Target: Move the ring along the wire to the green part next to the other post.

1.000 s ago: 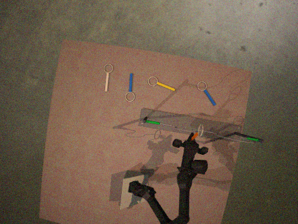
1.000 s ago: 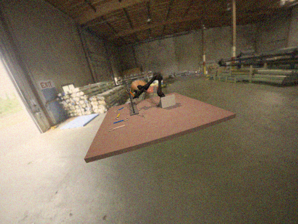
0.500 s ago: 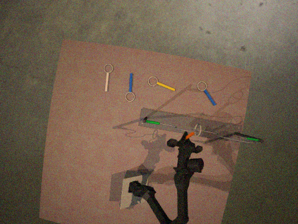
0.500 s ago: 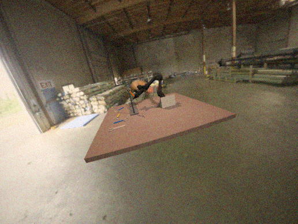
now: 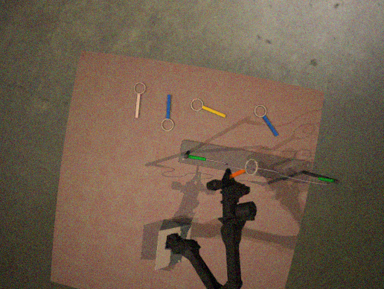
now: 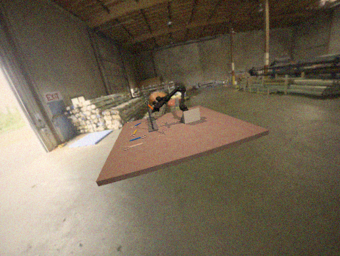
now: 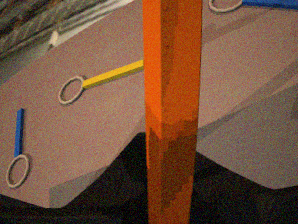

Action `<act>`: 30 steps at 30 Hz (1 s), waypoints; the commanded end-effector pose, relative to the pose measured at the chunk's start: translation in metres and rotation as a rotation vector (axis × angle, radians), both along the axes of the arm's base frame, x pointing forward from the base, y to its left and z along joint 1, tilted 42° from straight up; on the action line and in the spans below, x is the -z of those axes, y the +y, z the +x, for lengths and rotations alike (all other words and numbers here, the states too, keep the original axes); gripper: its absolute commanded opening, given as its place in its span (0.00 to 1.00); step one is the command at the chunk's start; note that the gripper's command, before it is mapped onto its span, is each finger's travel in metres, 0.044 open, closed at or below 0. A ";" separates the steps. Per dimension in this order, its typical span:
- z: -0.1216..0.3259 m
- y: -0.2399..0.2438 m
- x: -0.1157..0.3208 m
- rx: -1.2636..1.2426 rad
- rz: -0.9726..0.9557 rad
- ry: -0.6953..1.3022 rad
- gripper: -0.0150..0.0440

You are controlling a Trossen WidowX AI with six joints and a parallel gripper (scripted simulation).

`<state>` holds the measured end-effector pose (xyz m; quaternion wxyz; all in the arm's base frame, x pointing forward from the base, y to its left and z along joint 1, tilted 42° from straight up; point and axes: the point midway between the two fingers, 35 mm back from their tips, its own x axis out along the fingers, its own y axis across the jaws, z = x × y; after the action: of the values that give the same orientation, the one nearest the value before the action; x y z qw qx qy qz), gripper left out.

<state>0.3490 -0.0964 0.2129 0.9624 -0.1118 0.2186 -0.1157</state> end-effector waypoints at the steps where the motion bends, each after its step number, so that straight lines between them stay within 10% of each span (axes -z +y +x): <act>1: 0.001 0.018 0.004 -0.011 0.113 -0.003 0.00; 30: 0.004 0.126 -0.024 -0.052 0.838 -0.038 0.00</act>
<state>0.3531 0.0166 0.2280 0.9425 0.2446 0.2275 -0.0100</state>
